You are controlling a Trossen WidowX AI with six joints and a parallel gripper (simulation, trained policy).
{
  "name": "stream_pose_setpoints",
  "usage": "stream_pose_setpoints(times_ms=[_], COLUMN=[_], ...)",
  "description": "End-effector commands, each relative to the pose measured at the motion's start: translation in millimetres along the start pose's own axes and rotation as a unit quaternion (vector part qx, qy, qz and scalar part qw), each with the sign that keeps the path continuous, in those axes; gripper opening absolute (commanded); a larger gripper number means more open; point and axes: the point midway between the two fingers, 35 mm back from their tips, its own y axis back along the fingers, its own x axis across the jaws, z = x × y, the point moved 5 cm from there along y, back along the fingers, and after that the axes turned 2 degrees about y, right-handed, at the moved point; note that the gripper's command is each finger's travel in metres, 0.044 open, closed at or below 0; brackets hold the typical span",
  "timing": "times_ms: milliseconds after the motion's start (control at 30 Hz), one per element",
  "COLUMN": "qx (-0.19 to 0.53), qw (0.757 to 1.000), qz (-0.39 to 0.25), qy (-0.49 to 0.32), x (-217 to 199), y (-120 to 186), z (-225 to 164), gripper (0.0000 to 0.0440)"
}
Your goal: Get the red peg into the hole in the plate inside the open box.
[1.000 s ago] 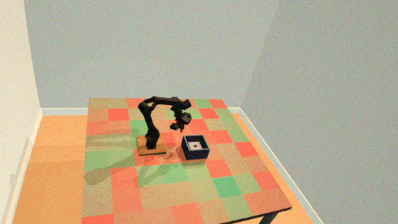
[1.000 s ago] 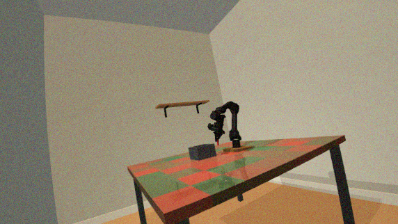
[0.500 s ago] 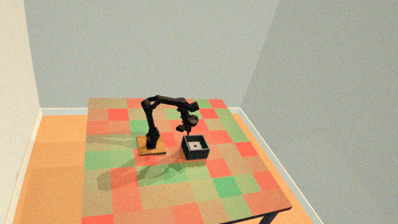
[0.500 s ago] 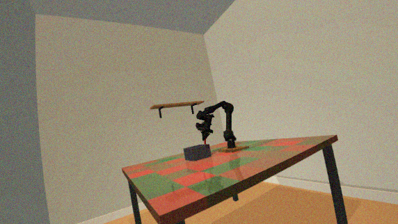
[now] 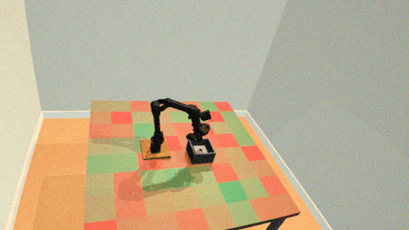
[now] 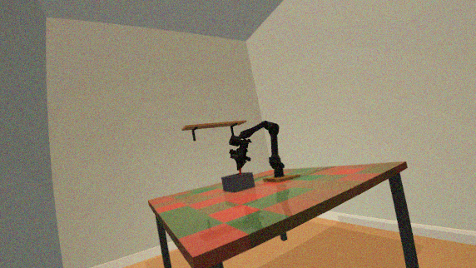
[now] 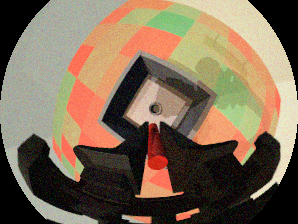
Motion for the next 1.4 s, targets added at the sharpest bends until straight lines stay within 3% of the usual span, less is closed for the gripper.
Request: stream_pose_setpoints(times_ms=[0, 400, 600, 967, 1233, 1367], qx=[0.003, 0.03, 0.043, 0.042, 0.026, 0.008], qw=[1.0, 0.999, 0.999, 0.998, 0.998, 0.999], qz=[0.0, -0.018, -0.032, -0.039, -0.032, -0.023], qy=[-0.004, -0.008, 0.01, 0.033, 0.04, 0.039], x=[0, -2, -3, 10, 19, 23], y=[-6, -42, -59, -71, -74, -71], z=[8, 19, 21, 43, 65, 76], gripper=[0.0003, 0.0013, 0.0138, 0.0238, 0.044, 0.044])
